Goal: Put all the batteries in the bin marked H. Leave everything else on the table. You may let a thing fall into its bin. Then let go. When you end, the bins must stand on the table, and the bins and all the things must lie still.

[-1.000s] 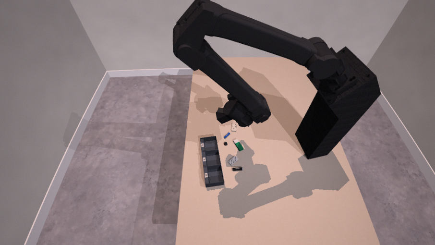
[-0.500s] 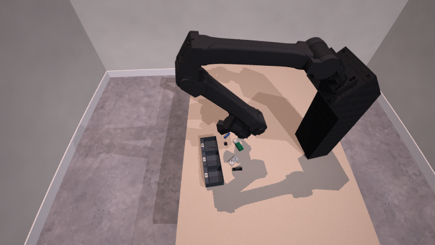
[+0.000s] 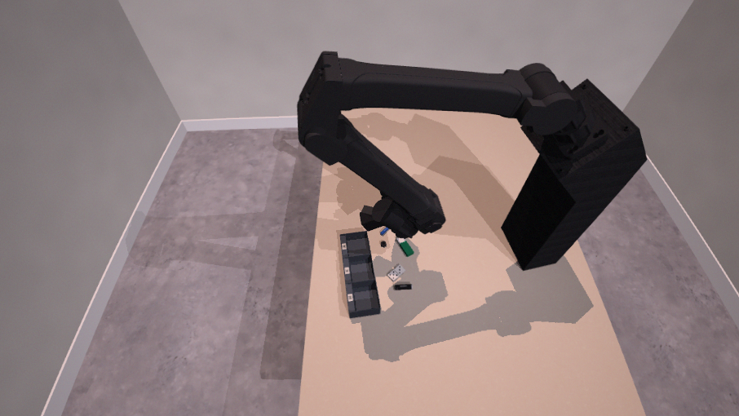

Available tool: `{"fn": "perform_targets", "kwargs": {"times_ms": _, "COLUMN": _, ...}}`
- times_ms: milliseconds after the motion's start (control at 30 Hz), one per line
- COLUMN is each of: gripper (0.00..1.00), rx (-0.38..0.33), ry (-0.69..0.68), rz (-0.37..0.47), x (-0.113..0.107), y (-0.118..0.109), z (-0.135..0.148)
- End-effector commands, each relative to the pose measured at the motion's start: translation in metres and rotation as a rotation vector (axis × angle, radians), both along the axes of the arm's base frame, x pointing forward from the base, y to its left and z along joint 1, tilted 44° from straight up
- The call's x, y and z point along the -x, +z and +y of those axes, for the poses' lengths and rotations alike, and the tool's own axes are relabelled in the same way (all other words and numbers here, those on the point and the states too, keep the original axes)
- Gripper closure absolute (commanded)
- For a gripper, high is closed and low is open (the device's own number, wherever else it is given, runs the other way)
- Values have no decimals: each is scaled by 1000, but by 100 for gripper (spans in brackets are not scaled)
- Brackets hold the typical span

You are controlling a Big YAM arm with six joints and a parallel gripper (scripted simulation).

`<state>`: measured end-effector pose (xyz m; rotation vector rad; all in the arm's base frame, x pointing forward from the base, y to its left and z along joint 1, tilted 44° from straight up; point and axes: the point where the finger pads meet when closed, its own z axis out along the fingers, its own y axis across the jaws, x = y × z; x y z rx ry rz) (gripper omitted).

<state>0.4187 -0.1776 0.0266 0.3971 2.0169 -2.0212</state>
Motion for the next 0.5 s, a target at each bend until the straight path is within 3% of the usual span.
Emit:
{"fn": "perform_targets", "kwargs": {"times_ms": 0, "gripper": 91, "rx": 134, "ry": -57, "rz": -61, "x": -2, "y": 9, "z": -4}}
{"fn": "perform_targets", "kwargs": {"times_ms": 133, "gripper": 91, "rx": 37, "ry": 112, "rz": -22, "x": -14, "y": 15, "z": -5}}
{"fn": "perform_targets", "kwargs": {"times_ms": 167, "gripper": 91, "rx": 13, "ry": 145, "rz": -21, "x": -3, "y": 20, "z": -10}}
{"fn": "perform_targets", "kwargs": {"times_ms": 267, "gripper": 91, "rx": -27, "ry": 219, "rz": -13, "x": -1, "y": 20, "z": -11}}
{"fn": "perform_targets", "kwargs": {"times_ms": 400, "gripper": 91, "rx": -105, "ry": 393, "rz": -78, "x": -31, "y": 31, "z": -6}}
{"fn": "perform_targets", "kwargs": {"times_ms": 467, "gripper": 91, "rx": -105, "ry": 393, "rz": -78, "x": -31, "y": 31, "z": -6}}
